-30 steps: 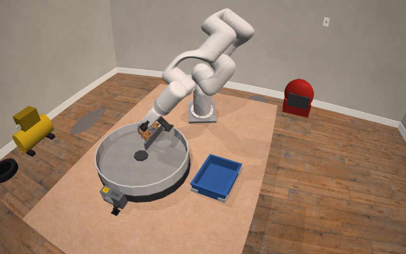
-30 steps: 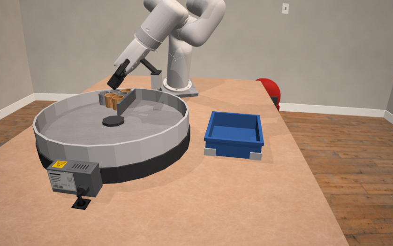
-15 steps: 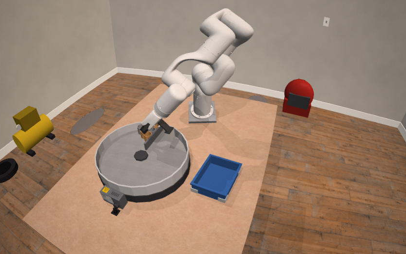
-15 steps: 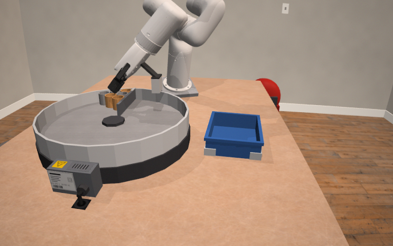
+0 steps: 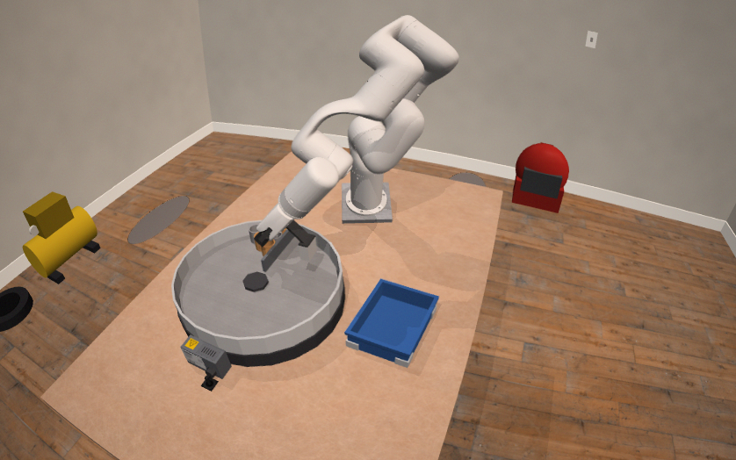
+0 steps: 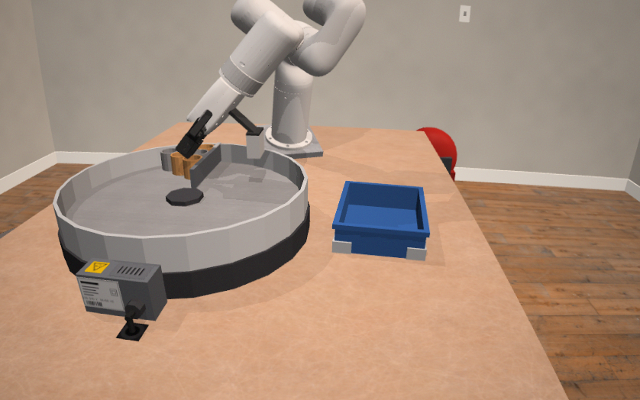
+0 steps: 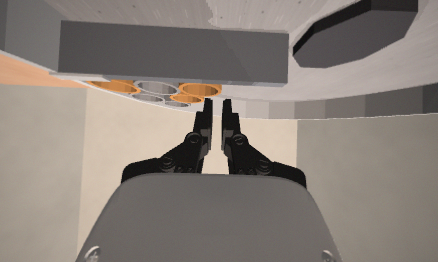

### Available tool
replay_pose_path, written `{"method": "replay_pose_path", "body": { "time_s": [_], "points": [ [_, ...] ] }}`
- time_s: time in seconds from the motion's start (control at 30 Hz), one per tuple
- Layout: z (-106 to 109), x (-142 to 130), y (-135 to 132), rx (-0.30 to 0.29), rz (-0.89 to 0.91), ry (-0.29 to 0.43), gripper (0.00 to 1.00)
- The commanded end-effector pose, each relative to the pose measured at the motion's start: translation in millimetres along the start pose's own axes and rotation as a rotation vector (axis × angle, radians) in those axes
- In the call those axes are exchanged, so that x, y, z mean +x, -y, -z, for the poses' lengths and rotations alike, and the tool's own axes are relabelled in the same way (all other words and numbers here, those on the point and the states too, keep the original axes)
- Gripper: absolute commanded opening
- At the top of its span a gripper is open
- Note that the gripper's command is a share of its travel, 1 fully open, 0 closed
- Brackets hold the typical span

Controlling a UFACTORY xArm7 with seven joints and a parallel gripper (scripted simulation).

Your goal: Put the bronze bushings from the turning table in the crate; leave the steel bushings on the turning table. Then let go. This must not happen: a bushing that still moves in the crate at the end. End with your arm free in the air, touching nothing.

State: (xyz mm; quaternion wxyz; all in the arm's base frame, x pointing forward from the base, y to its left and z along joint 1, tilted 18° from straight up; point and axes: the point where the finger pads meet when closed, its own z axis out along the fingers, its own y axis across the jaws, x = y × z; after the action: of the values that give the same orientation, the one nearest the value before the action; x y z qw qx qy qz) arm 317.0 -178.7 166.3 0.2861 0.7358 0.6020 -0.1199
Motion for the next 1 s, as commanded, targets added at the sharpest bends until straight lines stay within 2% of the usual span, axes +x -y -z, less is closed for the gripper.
{"method": "replay_pose_path", "body": {
  "time_s": [0.0, 0.63, 0.97],
  "points": [
    [0, 0, -1, -0.002, -0.001, 0.0, 0.1],
    [-2, 1, -1, -0.002, -0.001, 0.0, 0.1],
    [-11, 9, -1, -0.002, -0.001, 0.0, 0.1]
  ]
}}
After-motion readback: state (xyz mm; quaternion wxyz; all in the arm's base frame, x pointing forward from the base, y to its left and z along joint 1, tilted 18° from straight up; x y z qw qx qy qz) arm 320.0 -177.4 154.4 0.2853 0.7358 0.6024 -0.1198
